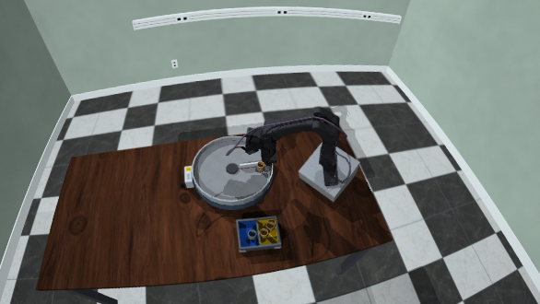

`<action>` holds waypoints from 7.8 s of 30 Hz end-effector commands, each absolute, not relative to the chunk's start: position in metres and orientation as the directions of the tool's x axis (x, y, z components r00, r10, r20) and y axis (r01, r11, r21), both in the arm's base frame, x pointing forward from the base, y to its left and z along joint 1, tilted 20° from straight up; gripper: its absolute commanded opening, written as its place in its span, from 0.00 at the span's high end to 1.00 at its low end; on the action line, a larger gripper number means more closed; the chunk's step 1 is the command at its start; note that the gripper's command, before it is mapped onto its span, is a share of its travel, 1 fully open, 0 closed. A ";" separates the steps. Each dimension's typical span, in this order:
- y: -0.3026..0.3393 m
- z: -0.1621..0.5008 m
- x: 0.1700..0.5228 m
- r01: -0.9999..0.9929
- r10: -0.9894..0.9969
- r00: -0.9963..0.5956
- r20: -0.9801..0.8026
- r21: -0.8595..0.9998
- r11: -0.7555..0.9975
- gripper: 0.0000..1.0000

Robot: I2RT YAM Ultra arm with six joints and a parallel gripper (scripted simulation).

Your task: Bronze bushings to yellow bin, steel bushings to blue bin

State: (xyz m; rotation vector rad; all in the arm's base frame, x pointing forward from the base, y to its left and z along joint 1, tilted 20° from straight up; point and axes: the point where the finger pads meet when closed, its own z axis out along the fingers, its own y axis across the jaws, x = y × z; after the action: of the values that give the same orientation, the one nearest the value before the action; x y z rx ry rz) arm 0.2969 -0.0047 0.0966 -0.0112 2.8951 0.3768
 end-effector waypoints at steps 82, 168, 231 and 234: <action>0.263 0.196 0.385 -0.036 0.025 -0.972 -0.236 0.248 0.968 1.00; 0.281 0.217 0.392 -0.033 0.038 -0.965 -0.259 0.265 0.964 1.00; 0.302 0.163 0.413 -0.041 0.041 -0.959 -0.281 0.279 0.959 1.00; 0.302 0.163 0.413 -0.041 0.041 -0.959 -0.281 0.279 0.959 1.00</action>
State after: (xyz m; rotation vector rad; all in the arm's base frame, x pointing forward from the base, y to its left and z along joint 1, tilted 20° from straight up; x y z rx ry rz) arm 0.4051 0.3001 0.1341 -0.0099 2.9007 0.3643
